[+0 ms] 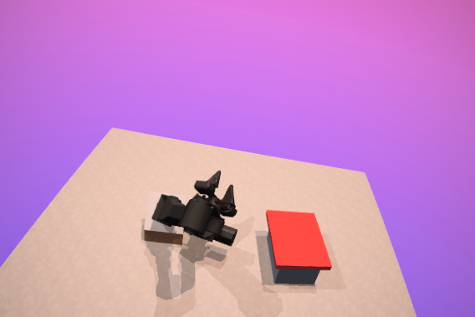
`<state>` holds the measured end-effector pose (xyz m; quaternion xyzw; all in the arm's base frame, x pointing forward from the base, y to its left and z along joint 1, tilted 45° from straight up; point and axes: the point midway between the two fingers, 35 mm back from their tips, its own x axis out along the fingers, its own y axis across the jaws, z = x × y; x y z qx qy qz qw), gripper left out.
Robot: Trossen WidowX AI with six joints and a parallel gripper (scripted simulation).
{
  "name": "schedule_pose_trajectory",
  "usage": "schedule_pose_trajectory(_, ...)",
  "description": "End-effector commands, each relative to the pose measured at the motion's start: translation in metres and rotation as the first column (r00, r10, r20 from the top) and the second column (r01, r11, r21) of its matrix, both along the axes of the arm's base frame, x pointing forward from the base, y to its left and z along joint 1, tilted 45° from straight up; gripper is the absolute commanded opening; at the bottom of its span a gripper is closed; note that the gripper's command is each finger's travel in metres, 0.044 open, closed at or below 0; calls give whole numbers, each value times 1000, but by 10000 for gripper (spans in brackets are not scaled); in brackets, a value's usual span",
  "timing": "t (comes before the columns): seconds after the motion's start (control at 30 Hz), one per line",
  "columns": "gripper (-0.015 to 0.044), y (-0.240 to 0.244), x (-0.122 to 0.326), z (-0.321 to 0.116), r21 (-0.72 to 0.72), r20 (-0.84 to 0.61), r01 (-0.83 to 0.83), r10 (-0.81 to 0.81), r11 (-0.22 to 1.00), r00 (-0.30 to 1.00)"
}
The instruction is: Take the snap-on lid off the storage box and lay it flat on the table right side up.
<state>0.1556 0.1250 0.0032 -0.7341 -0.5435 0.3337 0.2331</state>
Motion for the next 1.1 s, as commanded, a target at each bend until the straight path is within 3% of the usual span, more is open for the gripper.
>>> schedule_pose_trajectory(0.0,374,1,0,0,0,0,0,0,1000,1000)
schedule_pose_trajectory(0.17,243,7,0,6,-15,11,-2,3,1000,1000)
schedule_pose_trajectory(0.3,235,7,25,-14,-315,226,-24,100,949,969)
schedule_pose_trajectory(0.43,235,3,57,-21,-626,416,24,309,779,855)
schedule_pose_trajectory(0.6,235,-3,83,-10,-819,473,132,528,558,705)
schedule_pose_trajectory(0.7,235,-11,100,9,-909,416,256,703,328,576)
schedule_pose_trajectory(0.8,235,-24,110,34,-922,266,380,835,74,482)
schedule_pose_trajectory(1.07,235,-42,114,78,-822,9,520,908,-232,419)
